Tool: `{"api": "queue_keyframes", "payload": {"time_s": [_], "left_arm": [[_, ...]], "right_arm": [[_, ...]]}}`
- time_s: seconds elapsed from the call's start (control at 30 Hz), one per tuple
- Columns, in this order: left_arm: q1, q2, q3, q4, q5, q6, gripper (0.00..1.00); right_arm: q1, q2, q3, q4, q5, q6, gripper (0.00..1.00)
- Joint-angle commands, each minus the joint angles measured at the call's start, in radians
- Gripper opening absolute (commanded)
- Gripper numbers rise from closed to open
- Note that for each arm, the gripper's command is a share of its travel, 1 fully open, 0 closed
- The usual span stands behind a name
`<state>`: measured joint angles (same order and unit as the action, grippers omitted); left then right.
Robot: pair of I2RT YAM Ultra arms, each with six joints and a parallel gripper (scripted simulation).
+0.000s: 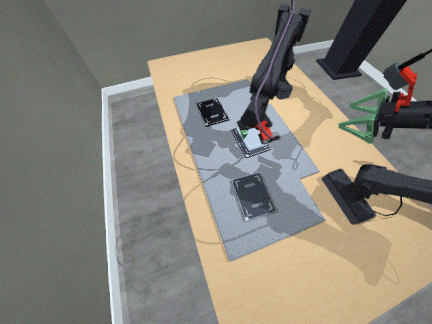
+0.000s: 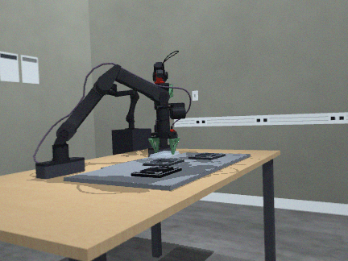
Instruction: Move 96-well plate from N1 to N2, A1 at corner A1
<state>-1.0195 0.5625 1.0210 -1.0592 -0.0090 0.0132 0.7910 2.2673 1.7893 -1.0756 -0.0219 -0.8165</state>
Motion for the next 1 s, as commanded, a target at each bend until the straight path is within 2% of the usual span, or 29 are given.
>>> {"api": "queue_keyframes", "payload": {"time_s": [0.0,0.8,0.93,0.97], "left_arm": [[0.005,-0.001,0.026,0.002,0.000,0.000,1.00],[0.005,-0.001,0.026,0.002,0.000,0.000,1.00],[0.005,-0.001,0.026,0.002,0.000,0.000,1.00],[0.005,-0.001,0.026,0.002,0.000,0.000,1.00]], "right_arm": [[-0.001,-0.040,0.024,-0.027,0.016,-0.010,0.79],[0.003,0.035,-0.088,0.100,0.018,-0.011,0.79],[0.001,0.037,-0.058,0.066,0.018,-0.012,0.79],[0.001,0.037,-0.058,0.066,0.018,-0.012,0.90]]}}
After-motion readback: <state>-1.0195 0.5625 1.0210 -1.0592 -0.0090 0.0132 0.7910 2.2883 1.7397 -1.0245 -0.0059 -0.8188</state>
